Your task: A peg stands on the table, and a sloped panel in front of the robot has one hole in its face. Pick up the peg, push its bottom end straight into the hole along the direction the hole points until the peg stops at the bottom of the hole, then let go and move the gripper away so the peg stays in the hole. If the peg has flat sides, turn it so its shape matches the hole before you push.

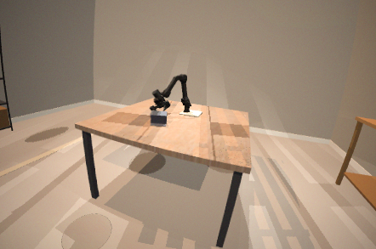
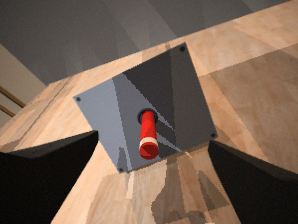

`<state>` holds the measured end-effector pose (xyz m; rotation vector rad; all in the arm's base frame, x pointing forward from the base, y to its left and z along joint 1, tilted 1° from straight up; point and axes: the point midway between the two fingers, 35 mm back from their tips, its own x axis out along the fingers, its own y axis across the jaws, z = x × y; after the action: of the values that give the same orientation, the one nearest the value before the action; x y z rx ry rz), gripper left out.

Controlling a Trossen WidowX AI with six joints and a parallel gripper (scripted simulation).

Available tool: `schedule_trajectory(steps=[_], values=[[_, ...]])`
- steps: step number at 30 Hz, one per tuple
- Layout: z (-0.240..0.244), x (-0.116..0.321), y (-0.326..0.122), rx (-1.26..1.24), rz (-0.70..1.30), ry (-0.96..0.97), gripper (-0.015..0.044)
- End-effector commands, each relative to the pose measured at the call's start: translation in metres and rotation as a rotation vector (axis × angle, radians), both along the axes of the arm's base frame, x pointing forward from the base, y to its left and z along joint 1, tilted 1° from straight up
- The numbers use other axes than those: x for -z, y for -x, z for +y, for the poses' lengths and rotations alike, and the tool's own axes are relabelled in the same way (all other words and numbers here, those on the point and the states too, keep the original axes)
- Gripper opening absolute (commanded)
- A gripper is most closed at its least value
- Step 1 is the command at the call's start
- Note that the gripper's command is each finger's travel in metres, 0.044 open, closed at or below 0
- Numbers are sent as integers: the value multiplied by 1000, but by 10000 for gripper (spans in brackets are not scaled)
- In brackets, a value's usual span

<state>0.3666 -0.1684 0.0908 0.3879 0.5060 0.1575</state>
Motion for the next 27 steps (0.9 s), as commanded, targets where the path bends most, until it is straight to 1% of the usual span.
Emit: schedule_trajectory(steps=[1,27], values=[[-2,-7,6,-4,-9,9,440],[-16,-20,46,1,-5,4,440]])
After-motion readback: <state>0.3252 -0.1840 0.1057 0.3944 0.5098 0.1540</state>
